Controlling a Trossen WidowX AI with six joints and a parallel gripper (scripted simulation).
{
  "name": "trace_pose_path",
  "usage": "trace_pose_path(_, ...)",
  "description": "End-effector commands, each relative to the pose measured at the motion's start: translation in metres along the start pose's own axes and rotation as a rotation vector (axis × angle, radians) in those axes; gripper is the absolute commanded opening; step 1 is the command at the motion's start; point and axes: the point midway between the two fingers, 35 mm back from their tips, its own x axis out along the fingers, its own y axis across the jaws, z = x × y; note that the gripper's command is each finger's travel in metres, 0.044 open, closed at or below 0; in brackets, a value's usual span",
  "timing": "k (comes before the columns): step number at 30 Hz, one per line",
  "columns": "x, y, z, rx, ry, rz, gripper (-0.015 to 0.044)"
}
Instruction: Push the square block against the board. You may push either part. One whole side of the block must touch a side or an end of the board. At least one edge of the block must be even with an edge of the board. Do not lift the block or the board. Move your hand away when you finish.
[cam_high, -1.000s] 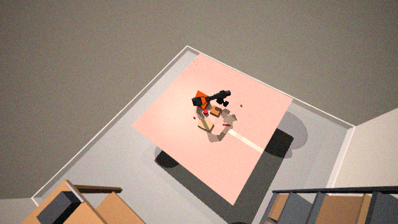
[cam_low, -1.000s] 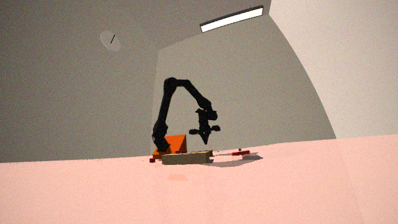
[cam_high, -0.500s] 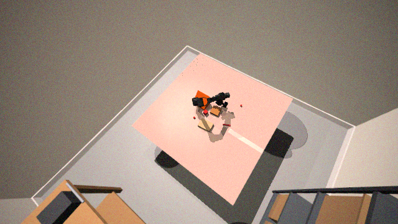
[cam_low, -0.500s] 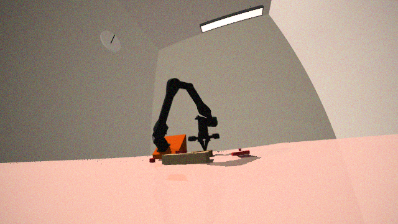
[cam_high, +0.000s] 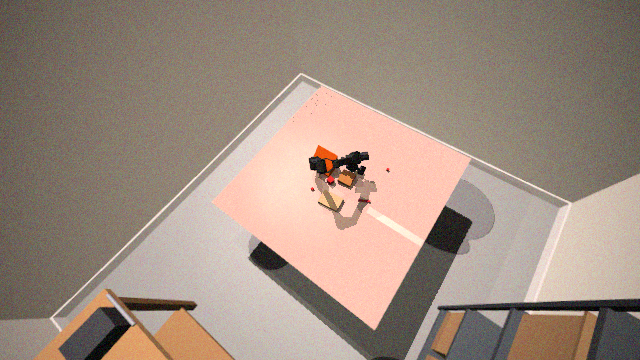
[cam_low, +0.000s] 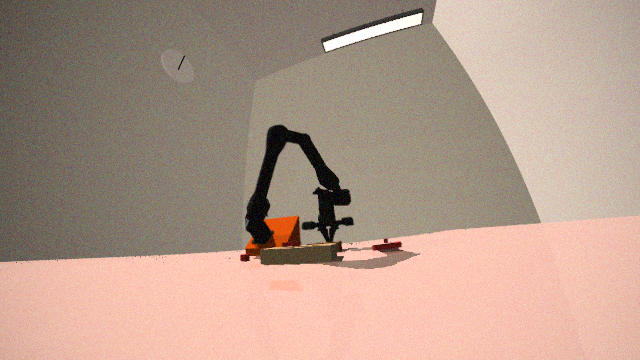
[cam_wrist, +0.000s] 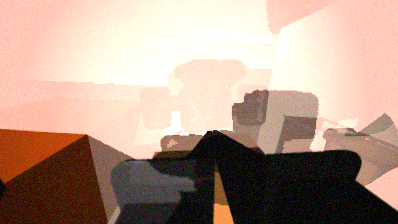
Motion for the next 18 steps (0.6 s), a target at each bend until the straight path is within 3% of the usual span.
trace_pose_path(1, 0.001, 0.000, -0.009, -0.007, 0.005, 0.001, 0.0000)
trace_pose_path(18, 0.000, -0.003, -0.037, -0.008, 0.003, 0.000, 0.0000)
